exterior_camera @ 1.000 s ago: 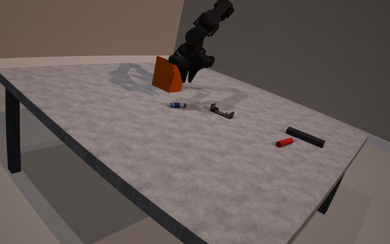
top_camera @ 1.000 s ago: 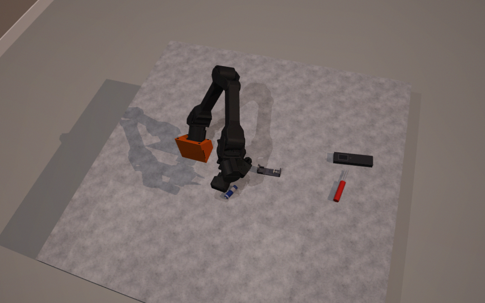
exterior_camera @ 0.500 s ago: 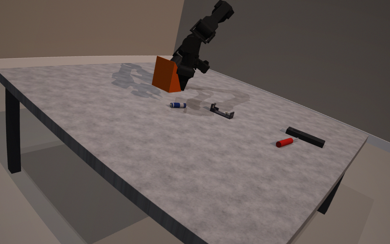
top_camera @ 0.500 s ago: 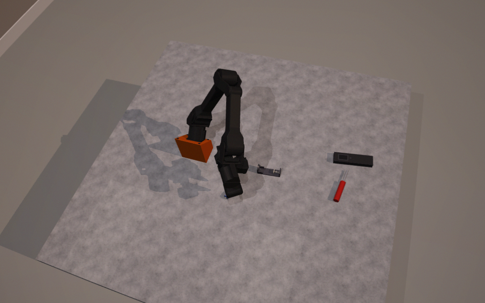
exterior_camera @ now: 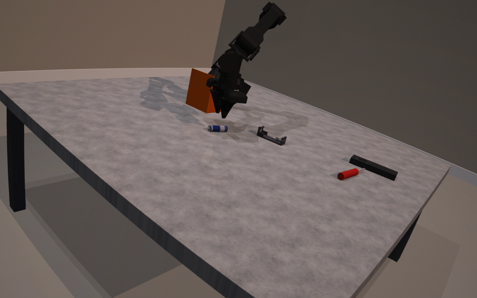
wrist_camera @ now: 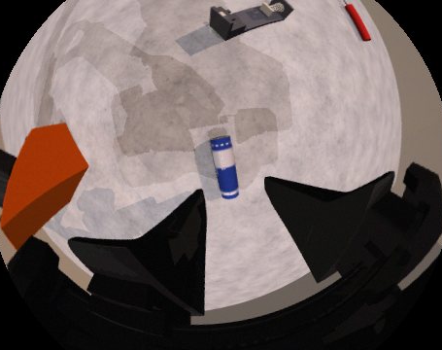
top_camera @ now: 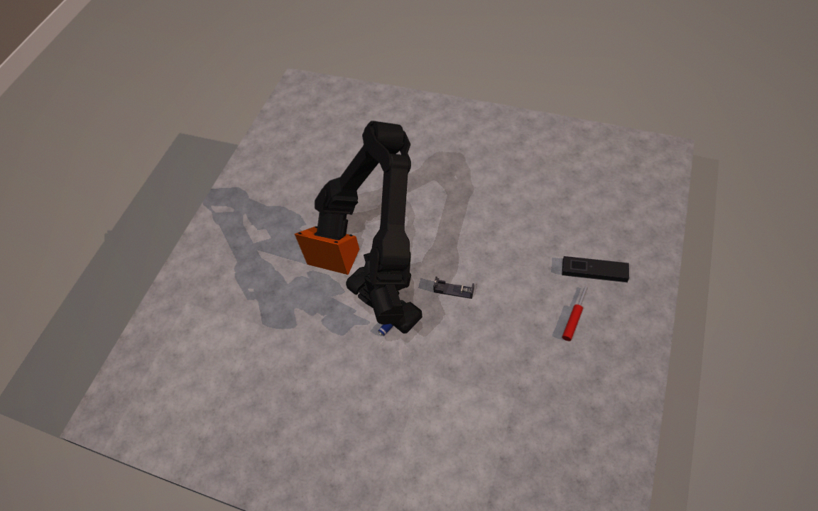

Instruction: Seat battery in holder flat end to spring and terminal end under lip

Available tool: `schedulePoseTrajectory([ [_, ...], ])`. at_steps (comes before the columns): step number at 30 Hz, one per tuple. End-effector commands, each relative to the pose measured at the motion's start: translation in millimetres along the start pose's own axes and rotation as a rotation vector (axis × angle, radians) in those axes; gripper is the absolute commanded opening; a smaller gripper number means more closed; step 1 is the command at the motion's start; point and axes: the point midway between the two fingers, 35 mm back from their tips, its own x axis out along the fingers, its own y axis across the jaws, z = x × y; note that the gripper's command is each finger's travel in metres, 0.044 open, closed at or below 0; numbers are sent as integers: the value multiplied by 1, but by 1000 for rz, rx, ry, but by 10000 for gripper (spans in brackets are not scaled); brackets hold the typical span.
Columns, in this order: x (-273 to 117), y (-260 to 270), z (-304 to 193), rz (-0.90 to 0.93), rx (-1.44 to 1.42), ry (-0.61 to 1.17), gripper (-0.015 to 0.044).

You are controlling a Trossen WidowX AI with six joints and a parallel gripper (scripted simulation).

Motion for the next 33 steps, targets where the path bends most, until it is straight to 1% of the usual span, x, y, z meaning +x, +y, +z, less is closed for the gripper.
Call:
schedulePoseTrajectory([
  [1, 2, 1, 0, 0, -39, -4, 222],
  [33, 49, 0, 1, 0, -39, -6, 222],
])
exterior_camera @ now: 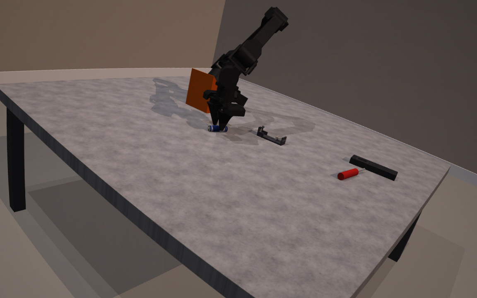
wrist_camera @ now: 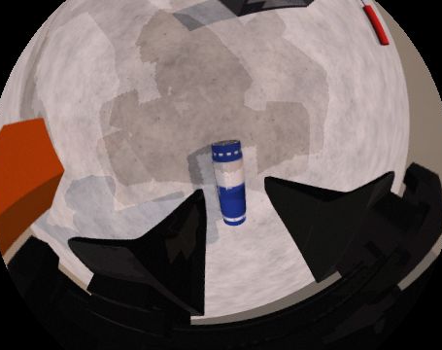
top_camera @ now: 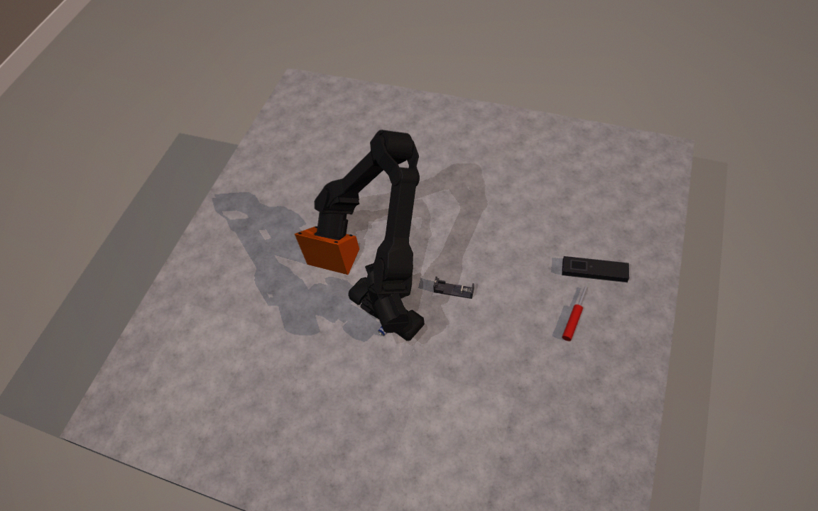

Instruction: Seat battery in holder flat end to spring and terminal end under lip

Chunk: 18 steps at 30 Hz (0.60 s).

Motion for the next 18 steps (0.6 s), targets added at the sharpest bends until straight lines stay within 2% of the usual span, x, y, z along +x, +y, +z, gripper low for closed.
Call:
schedulePoseTrajectory([
  [1, 9, 2, 1, 3, 7, -6, 222],
  [4, 11, 2, 1, 3, 7, -6, 222],
  [10, 11, 2, 1, 3, 7, -6, 65],
  [18, 11, 2, 1, 3, 7, -6, 60],
])
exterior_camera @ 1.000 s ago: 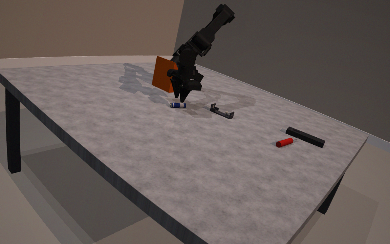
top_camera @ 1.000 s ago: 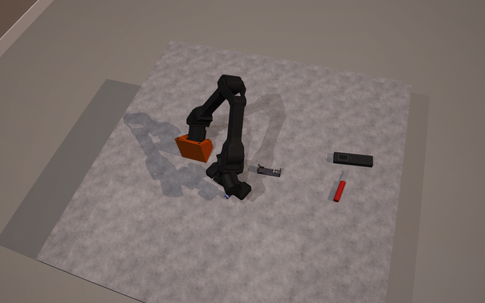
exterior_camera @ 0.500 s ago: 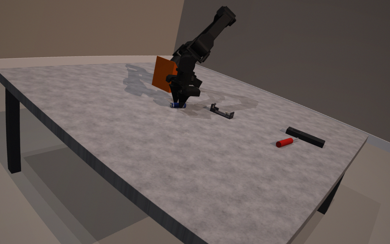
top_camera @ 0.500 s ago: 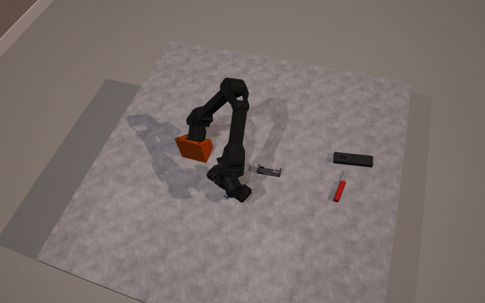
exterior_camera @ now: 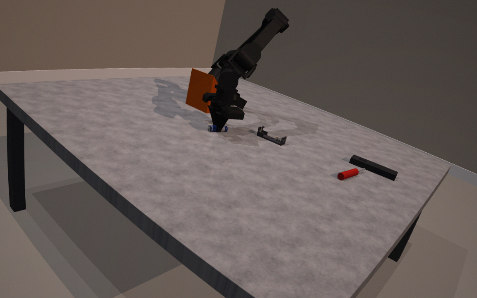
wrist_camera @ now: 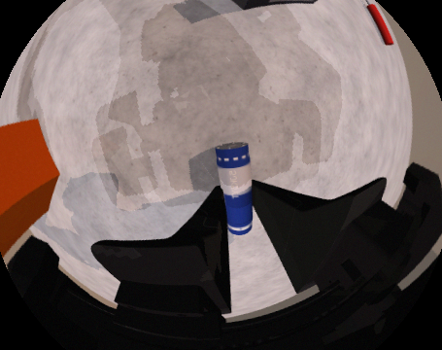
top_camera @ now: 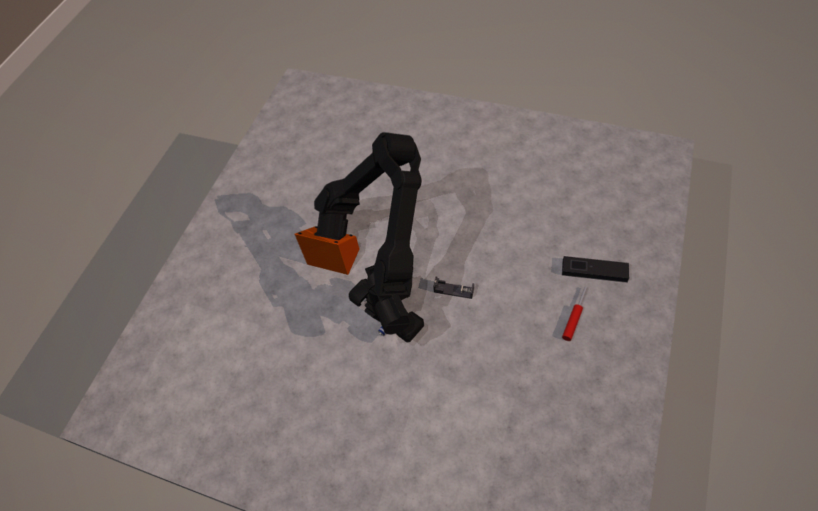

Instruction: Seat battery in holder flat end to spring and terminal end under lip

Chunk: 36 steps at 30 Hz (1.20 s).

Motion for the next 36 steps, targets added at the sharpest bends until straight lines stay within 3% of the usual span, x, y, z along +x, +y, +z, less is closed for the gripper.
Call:
schedulePoseTrajectory([
  [1, 0, 0, 0, -5, 8, -2, 60],
  [11, -46, -1, 0, -3, 7, 0, 60],
  [18, -51, -2, 2, -1, 20, 2, 60],
  [36, -70, -48, 88, -13, 621, 12, 60],
])
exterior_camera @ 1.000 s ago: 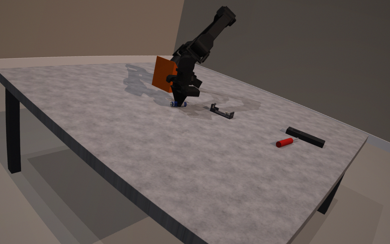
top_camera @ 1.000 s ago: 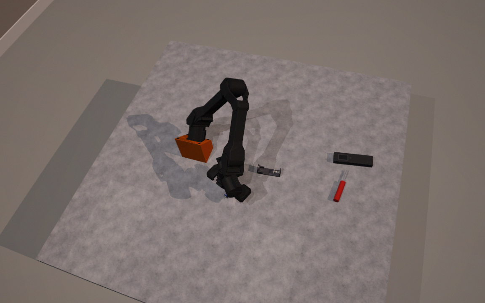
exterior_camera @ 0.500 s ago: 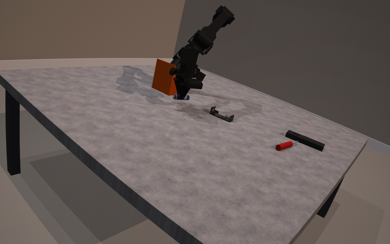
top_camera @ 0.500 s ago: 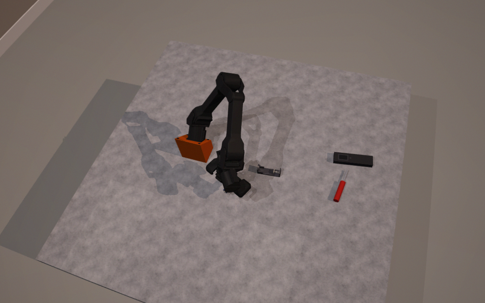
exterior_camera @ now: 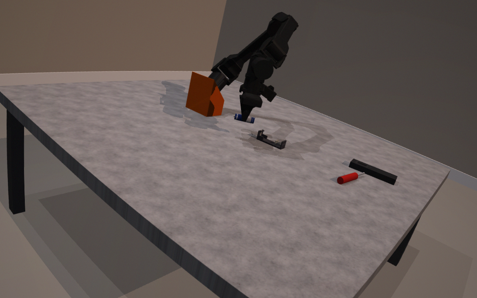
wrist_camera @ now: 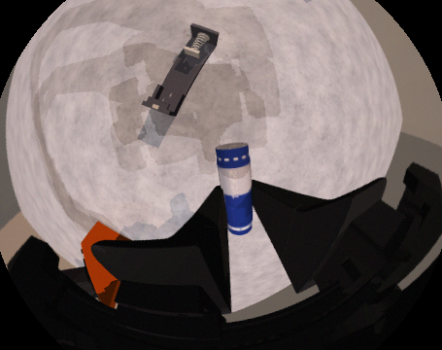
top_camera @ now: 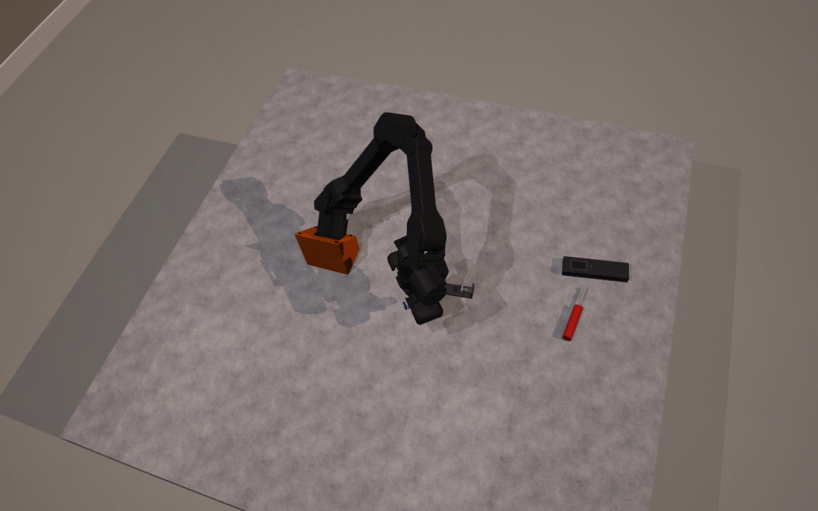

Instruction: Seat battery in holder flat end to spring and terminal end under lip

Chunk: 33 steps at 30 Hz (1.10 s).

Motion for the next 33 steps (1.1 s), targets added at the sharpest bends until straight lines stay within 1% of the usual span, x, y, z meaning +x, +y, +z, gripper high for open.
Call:
schedulePoseTrajectory([
  [1, -7, 2, 31, -8, 170, -7, 60],
  [15, -14, 28, 107, 3, 623, -13, 60],
  [25, -13, 29, 107, 4, 635, -9, 60],
  [33, 11, 31, 105, 52, 628, 136, 60],
])
